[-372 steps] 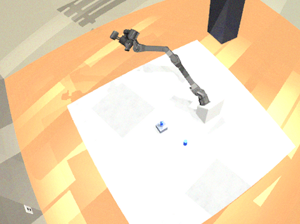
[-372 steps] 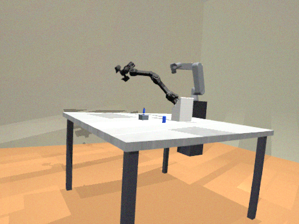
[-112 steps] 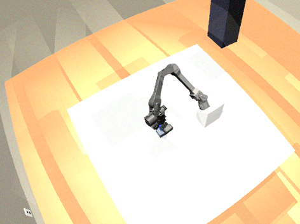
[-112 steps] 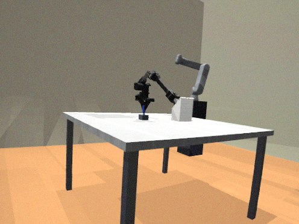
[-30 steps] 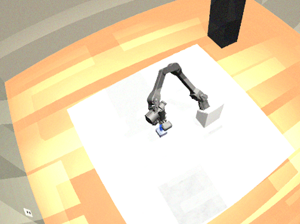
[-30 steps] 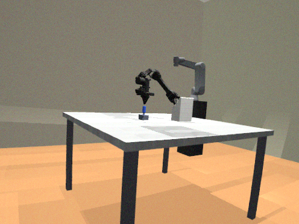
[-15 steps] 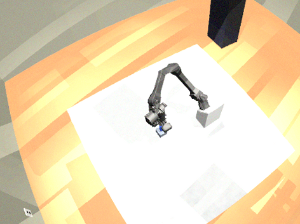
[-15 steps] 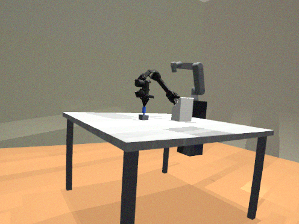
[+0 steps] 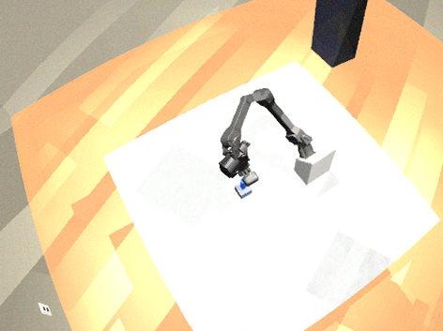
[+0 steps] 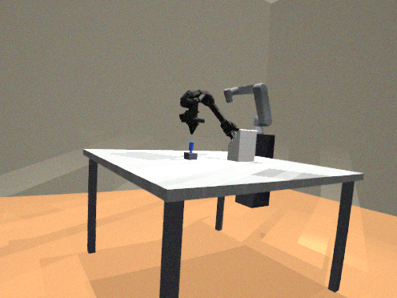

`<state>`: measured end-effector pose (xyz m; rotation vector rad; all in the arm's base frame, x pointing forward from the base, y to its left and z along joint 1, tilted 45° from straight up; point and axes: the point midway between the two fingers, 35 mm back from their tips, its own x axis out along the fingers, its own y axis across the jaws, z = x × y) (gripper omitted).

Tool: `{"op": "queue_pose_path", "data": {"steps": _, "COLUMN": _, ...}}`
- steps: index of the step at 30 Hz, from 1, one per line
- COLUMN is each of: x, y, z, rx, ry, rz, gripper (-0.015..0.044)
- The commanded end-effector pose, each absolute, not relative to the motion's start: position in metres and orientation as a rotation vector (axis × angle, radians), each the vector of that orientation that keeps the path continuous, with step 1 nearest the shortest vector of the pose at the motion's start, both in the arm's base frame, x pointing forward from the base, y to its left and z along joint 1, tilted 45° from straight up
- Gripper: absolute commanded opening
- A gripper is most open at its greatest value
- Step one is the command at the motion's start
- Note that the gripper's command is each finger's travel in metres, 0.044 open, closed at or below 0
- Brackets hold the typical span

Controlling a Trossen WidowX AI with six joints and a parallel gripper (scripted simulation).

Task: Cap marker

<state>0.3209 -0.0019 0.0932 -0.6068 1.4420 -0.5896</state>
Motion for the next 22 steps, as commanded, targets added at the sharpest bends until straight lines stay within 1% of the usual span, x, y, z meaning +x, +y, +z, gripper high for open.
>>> {"op": "queue_pose_path", "data": {"steps": 1, "x": 0.3164, "y": 0.0266, "z": 0.1209, "rx": -0.609, "ry": 1.441, "rz": -0.586, "gripper": 0.0}}
{"op": "queue_pose_path", "data": {"steps": 5, "x": 0.3164, "y": 0.0266, "z": 0.1209, "rx": -0.609, "ry": 1.441, "rz": -0.586, "gripper": 0.0}}
{"op": "queue_pose_path", "data": {"steps": 22, "x": 0.3164, "y": 0.0266, "z": 0.1209, "rx": -0.609, "ry": 1.441, "rz": -0.586, "gripper": 0.044}}
